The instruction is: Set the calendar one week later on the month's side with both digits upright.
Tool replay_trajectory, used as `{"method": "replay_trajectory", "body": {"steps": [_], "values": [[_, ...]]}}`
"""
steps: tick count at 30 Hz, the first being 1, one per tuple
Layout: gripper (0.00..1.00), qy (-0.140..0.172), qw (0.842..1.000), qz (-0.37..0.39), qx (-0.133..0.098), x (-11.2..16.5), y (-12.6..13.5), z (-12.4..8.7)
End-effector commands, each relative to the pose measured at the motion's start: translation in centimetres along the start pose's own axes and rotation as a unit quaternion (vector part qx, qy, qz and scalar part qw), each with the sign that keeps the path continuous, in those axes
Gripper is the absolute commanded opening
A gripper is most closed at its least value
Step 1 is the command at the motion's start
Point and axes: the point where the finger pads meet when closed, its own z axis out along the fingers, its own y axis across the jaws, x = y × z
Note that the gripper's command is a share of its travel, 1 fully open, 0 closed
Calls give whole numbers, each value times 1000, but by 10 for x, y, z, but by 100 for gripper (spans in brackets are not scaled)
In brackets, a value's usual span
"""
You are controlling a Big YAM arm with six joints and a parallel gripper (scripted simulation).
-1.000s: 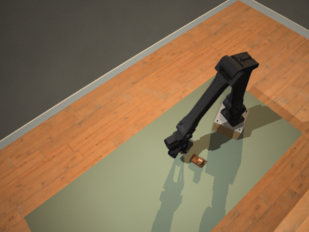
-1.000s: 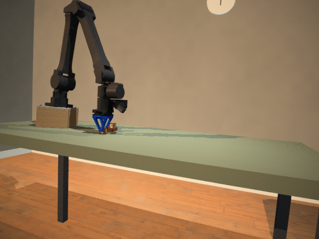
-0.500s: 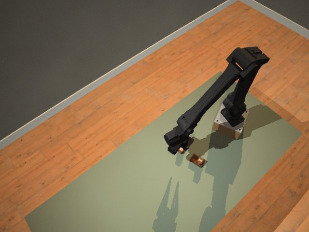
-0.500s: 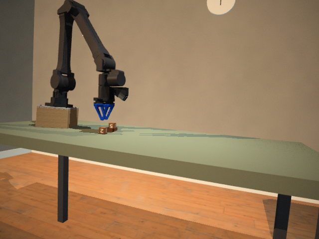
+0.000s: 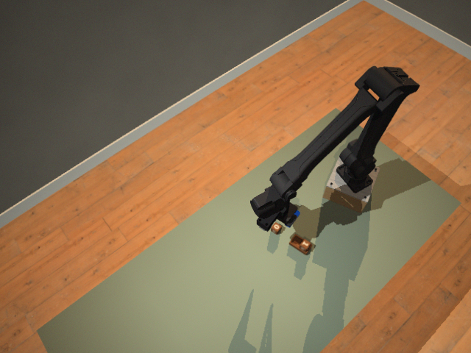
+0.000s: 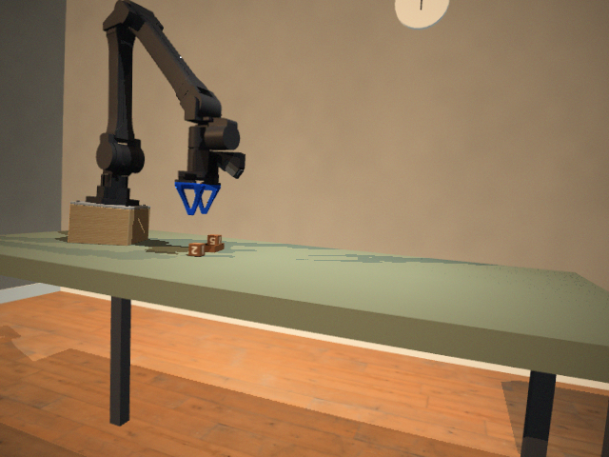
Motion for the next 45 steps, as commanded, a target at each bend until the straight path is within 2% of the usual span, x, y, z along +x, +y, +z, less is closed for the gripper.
{"method": "replay_trajectory", "body": {"steps": [1, 20, 26, 31, 34, 36, 41, 43, 44, 45], "values": [[100, -23, 1000, 1, 12, -12, -10, -15], [100, -21, 1000, 2, 11, -12, -10, -13], [100, -20, 998, 63, 9, -11, -10, -9], [100, -12, 986, 164, 5, -9, -8, -1], [100, -12, 985, 171, 5, -8, -8, -1], [100, -18, 974, 226, 5, -9, -8, -4], [100, -13, 958, 286, 4, -8, -8, 0], [100, -9, 945, 326, 3, -6, -8, 2], [100, -9, 945, 327, 3, -6, -8, 2], [100, -10, 936, 353, 3, -6, -8, 3]]}}
